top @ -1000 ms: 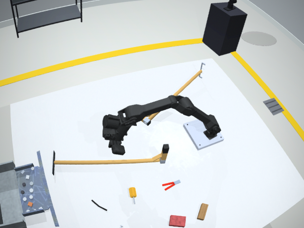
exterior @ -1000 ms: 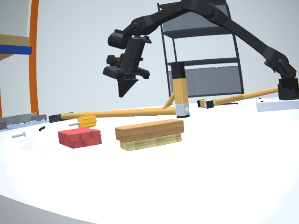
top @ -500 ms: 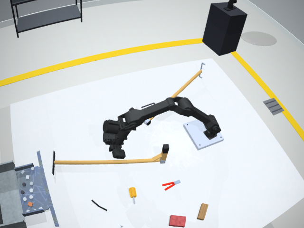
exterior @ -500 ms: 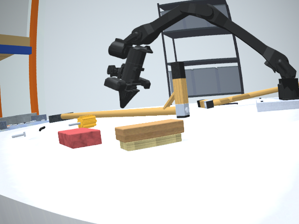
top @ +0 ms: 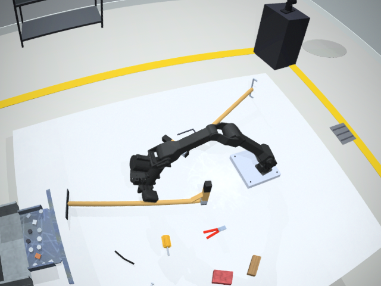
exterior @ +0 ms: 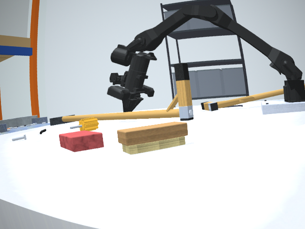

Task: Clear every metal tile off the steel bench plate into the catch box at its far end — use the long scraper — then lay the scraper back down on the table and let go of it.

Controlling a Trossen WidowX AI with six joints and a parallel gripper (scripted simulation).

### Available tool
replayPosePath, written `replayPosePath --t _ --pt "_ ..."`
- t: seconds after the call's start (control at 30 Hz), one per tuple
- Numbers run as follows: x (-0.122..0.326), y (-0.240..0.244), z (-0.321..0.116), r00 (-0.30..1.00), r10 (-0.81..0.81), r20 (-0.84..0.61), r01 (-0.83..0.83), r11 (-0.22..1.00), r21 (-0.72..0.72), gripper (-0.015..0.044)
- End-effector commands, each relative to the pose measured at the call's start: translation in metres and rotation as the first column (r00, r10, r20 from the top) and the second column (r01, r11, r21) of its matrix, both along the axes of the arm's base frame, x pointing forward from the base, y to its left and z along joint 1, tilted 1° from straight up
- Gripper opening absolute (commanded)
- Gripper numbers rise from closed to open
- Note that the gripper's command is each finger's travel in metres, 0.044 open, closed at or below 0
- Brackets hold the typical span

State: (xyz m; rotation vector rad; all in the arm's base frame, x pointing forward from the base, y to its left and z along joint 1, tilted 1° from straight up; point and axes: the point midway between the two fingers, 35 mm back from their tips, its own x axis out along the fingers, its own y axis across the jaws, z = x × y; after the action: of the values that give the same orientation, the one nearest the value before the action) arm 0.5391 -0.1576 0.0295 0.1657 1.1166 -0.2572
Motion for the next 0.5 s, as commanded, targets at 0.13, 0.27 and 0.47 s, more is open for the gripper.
replayPosePath --t 0.13,0.27,0.47 --pt "0.003 0.007 -0.003 1.000 0.002 -0.003 -0.002 1.000 0.003 0.0000" --pt "0.005 0.011 -0.003 1.000 0.002 -0.003 -0.002 1.000 0.003 0.0000" --pt "0.008 0.016 -0.002 1.000 0.002 -0.003 -0.002 1.000 0.004 0.0000"
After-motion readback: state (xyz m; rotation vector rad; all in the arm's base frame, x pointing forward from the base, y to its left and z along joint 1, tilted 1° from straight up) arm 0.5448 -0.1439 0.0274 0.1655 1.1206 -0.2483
